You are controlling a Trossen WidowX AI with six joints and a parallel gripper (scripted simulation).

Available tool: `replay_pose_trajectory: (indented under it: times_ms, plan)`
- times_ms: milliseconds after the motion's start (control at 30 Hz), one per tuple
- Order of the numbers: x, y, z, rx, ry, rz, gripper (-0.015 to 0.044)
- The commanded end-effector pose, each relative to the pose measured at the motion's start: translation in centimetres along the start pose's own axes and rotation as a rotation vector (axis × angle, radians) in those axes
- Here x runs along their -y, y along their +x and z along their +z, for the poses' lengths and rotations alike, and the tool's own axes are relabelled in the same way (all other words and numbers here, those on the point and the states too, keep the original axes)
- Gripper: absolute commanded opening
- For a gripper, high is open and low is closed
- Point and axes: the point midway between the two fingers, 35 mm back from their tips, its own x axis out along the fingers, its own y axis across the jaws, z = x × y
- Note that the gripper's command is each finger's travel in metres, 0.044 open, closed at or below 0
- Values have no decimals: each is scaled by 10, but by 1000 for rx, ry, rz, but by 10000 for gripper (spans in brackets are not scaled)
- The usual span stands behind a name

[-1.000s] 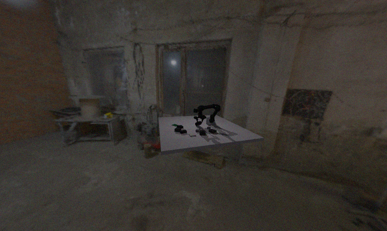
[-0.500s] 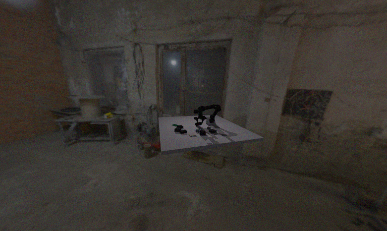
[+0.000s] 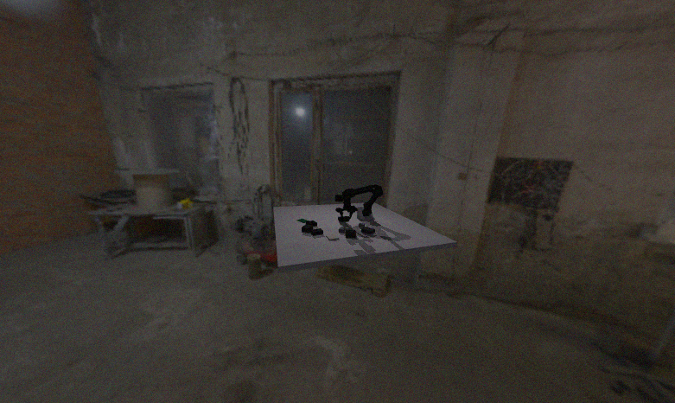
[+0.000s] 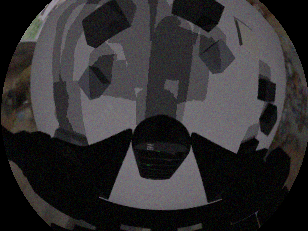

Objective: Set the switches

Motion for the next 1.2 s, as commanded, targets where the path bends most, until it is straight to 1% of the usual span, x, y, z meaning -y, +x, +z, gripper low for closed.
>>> replay_pose_trajectory:
  times_ms: [0, 1167]
  plan:
    - [-1, 4, 0, -1, 10, 2, 338]
    - [-1, 28, 4, 1, 10, 1, 338]
